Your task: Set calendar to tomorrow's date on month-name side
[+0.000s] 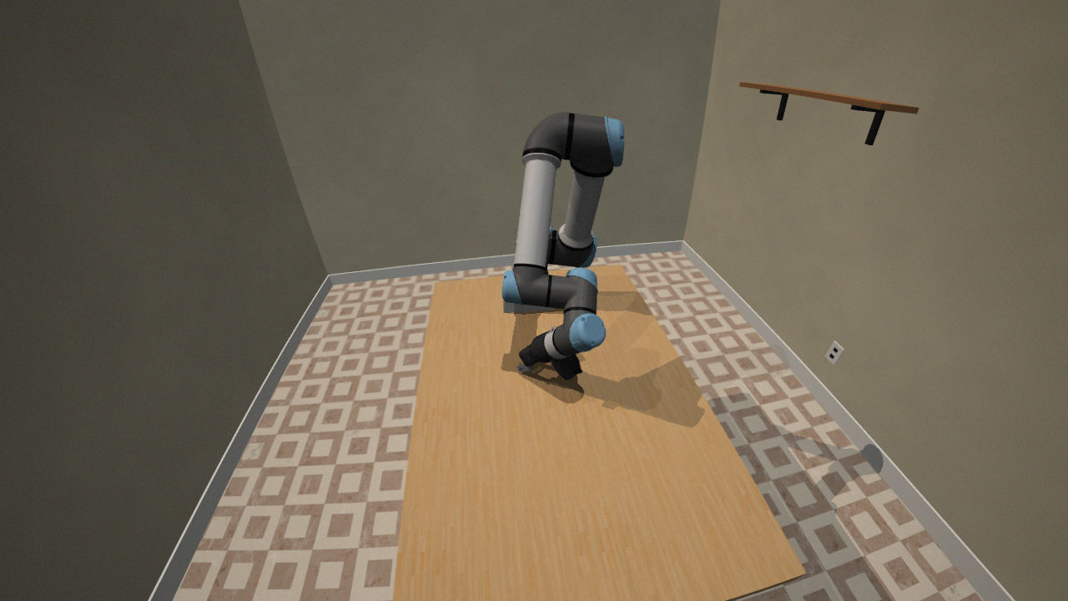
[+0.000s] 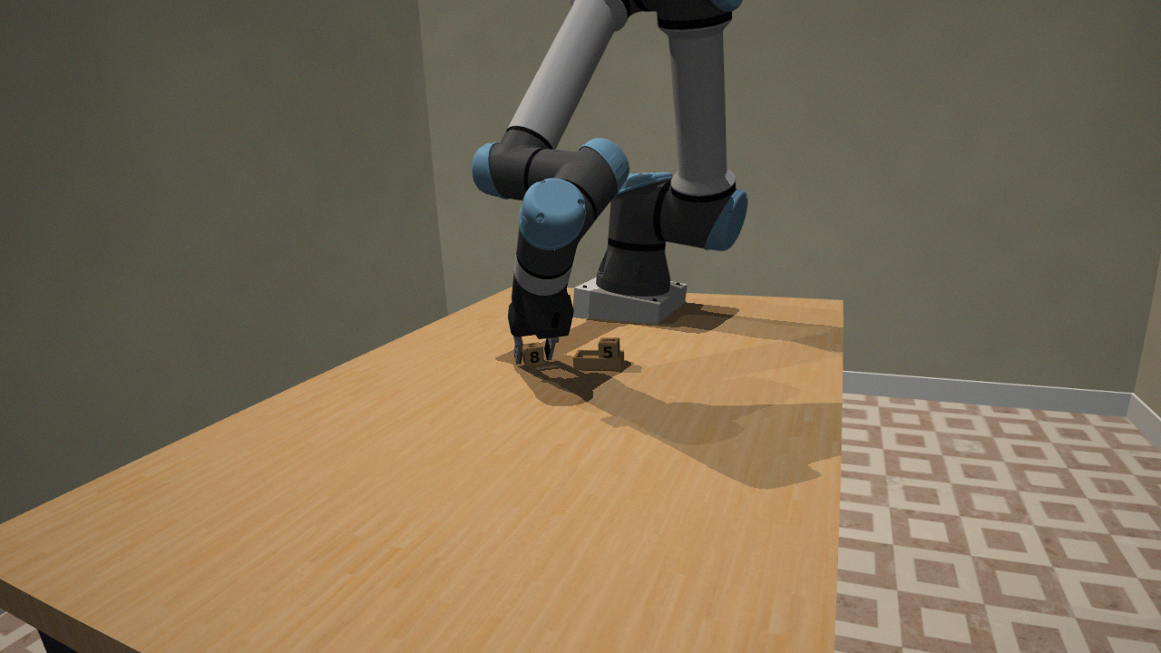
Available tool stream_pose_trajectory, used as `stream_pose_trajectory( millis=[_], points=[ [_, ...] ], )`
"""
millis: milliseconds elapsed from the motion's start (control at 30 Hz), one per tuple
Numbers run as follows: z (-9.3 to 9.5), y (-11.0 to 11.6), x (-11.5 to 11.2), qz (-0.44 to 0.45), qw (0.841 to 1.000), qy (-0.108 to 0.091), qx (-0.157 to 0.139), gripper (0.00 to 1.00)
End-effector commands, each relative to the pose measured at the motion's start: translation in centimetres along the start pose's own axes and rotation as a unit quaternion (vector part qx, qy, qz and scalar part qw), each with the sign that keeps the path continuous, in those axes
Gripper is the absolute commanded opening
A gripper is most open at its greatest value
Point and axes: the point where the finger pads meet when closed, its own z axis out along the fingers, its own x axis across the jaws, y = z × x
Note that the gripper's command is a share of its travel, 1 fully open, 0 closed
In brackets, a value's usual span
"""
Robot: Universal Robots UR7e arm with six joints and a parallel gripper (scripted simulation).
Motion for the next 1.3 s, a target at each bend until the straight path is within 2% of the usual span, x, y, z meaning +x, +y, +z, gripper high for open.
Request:
stream_pose_trajectory(
  millis=[0,333,367,1267],
  points=[
    [-0.04,0.01,0.03,0.0,1.0,0.0,0.0,0.87],
    [-0.04,0.01,0.03,0.0,1.0,0.0,0.0,0.87],
    [-0.04,0.01,0.03,0.0,1.0,0.0,0.0,0.57],
    [-0.04,0.01,0.03,0.0,1.0,0.0,0.0,0.57]
  ],
)
